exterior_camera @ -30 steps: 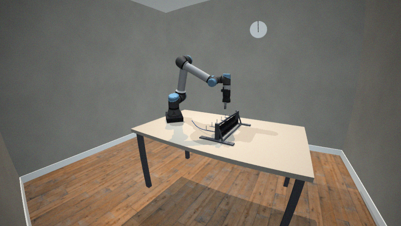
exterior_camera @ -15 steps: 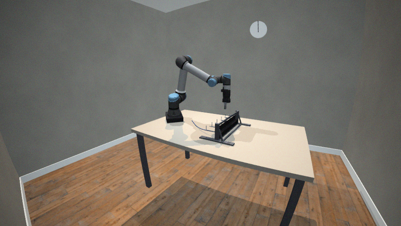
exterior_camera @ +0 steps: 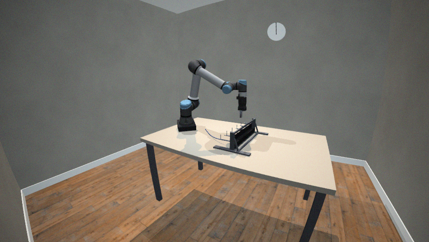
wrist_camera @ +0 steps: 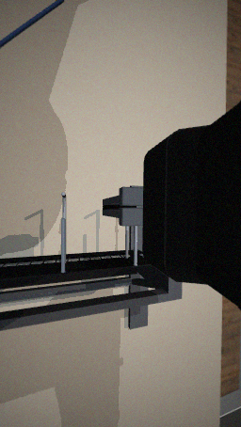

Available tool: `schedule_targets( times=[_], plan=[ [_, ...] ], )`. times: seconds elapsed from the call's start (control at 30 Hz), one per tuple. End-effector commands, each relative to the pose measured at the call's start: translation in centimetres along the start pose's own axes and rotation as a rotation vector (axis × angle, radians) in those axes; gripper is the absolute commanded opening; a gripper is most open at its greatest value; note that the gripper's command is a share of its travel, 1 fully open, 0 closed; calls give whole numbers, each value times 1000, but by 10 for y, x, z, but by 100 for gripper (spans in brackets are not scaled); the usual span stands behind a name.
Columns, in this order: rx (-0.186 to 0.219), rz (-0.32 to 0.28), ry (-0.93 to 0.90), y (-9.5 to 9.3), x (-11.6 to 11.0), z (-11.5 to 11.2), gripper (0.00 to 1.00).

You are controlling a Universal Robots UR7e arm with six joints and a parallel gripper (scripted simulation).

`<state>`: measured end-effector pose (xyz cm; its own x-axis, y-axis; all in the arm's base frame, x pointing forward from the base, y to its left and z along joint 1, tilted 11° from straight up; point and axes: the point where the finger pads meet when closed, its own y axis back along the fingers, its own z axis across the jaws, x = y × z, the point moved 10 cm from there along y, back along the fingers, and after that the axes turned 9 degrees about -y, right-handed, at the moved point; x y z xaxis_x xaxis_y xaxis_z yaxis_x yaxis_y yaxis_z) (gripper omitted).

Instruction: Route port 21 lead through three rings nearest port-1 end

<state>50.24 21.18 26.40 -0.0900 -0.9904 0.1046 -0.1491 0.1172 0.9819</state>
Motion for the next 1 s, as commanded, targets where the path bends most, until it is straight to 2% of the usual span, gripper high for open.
schedule_targets(
  times=[0.0, 0.53, 0.97],
  plan=[
    [2, -1, 0, -2, 0, 0, 0],
    [2, -1, 0, -24, 0, 0, 0],
    [2, -1, 0, -50, 0, 0, 0]
  ],
)
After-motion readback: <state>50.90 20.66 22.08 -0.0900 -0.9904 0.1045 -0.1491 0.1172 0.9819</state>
